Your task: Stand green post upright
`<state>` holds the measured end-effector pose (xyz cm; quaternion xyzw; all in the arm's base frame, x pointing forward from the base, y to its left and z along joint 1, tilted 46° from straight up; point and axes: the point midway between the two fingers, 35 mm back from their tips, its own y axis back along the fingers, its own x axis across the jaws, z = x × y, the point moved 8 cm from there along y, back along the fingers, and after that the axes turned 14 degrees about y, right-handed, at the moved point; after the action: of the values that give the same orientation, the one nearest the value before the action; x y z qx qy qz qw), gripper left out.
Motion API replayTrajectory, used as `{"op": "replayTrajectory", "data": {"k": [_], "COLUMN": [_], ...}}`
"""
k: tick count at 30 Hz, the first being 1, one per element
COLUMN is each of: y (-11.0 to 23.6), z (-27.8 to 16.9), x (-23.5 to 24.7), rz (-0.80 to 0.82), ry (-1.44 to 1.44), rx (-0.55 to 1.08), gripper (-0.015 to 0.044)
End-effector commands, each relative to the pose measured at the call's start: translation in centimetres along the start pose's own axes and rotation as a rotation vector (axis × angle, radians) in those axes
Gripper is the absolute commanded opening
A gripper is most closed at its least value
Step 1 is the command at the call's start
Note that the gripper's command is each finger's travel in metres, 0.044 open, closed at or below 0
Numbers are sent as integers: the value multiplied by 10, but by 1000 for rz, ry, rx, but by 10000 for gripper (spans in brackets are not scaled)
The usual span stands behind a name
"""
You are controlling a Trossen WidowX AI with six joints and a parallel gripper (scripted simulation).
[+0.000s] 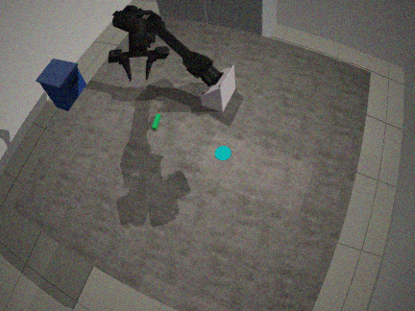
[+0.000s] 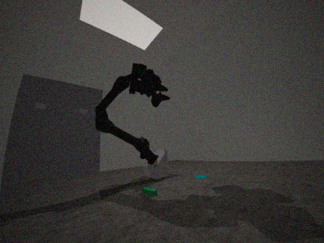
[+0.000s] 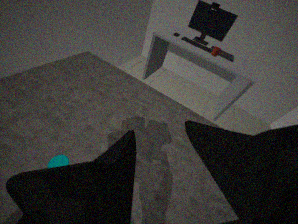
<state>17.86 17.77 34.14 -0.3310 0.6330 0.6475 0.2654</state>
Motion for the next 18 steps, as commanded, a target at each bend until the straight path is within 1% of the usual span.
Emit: {"op": "replayTrajectory", "data": {"k": [1, 18], "y": [-19, -81], "z": [-12, -75], "x": [5, 29], "rz": [44, 192], "ry": [-62, -332], "rx": [105, 533], "gripper": [233, 233]}}
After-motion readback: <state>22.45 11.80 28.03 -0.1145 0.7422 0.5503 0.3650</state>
